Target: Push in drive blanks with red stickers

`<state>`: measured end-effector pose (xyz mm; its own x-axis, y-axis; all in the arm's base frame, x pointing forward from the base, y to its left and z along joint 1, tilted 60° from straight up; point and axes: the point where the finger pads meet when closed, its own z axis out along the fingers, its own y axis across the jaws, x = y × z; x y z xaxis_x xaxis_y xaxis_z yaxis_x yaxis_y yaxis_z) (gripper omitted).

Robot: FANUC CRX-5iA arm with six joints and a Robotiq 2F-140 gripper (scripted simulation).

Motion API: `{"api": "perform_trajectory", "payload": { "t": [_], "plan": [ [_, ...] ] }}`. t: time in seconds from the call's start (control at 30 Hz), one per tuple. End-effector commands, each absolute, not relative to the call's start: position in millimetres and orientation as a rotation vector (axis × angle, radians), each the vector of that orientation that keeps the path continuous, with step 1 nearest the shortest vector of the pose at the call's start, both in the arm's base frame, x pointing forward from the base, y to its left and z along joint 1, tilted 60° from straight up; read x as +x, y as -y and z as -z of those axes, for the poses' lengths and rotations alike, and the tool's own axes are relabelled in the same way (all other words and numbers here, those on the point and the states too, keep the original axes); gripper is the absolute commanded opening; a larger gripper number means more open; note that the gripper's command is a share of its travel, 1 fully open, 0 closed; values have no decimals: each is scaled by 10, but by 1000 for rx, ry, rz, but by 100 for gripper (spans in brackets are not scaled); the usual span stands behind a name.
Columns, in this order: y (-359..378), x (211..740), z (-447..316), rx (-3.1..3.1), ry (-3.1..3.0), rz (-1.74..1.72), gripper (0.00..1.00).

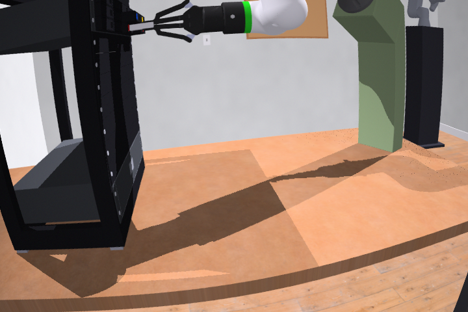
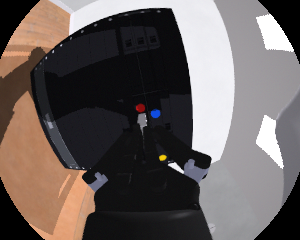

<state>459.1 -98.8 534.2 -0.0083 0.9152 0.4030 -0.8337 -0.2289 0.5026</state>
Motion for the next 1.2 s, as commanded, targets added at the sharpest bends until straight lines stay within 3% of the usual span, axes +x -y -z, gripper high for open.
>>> {"api": "perform_trajectory", "payload": {
  "t": [0.0, 1.17],
  "plan": [
    [989, 4592, -5345, 777, -139, -1628, 0],
    [1010, 4627, -5394, 777, -139, -1628, 0]
  ]
}}
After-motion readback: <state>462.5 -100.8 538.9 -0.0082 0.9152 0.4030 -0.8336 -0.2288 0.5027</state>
